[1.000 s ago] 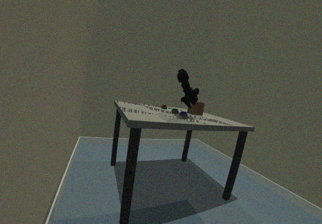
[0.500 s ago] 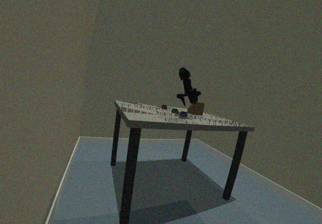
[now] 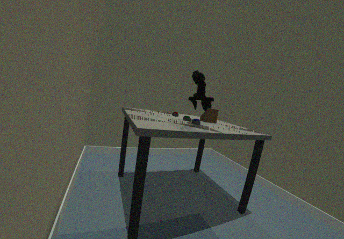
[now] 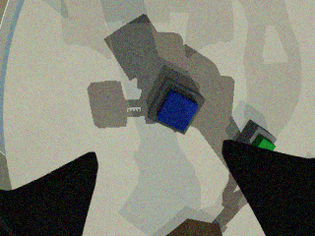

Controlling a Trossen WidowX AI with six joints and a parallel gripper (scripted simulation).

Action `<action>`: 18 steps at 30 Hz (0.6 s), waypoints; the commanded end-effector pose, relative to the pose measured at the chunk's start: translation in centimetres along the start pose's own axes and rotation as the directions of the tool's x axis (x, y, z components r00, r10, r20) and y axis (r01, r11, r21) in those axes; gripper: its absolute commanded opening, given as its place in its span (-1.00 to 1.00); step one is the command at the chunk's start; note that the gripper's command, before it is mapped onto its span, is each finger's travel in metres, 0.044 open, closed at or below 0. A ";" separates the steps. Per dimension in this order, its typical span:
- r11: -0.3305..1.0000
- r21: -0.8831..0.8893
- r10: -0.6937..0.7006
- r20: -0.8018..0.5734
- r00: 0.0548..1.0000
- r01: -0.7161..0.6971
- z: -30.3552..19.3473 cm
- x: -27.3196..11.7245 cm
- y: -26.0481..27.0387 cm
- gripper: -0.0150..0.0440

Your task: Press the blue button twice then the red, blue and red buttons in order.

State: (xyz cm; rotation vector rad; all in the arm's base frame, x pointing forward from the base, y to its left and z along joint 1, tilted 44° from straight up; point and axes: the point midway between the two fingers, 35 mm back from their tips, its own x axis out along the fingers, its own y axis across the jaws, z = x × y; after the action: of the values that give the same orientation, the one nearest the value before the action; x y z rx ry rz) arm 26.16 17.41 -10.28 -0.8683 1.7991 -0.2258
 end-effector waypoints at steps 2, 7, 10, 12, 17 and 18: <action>0.870 0.492 -0.087 0.100 0.991 0.027 -0.7 -1.6 -1.4 0.86; 0.870 0.492 -0.087 0.100 0.991 0.027 -0.7 -1.6 -1.4 0.86; 0.870 0.492 -0.087 0.100 0.991 0.027 -0.7 -1.6 -1.4 0.86; 0.870 0.492 -0.087 0.100 0.991 0.027 -0.7 -1.6 -1.4 0.86; 0.870 0.492 -0.087 0.100 0.991 0.027 -0.5 -0.5 -1.5 0.69; 0.870 0.492 -0.087 0.100 0.991 0.027 -0.3 0.7 -1.6 0.60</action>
State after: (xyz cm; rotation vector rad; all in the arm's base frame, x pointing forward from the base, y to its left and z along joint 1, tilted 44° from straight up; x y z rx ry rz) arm 26.58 17.20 -8.58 -0.5548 1.5071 -0.6164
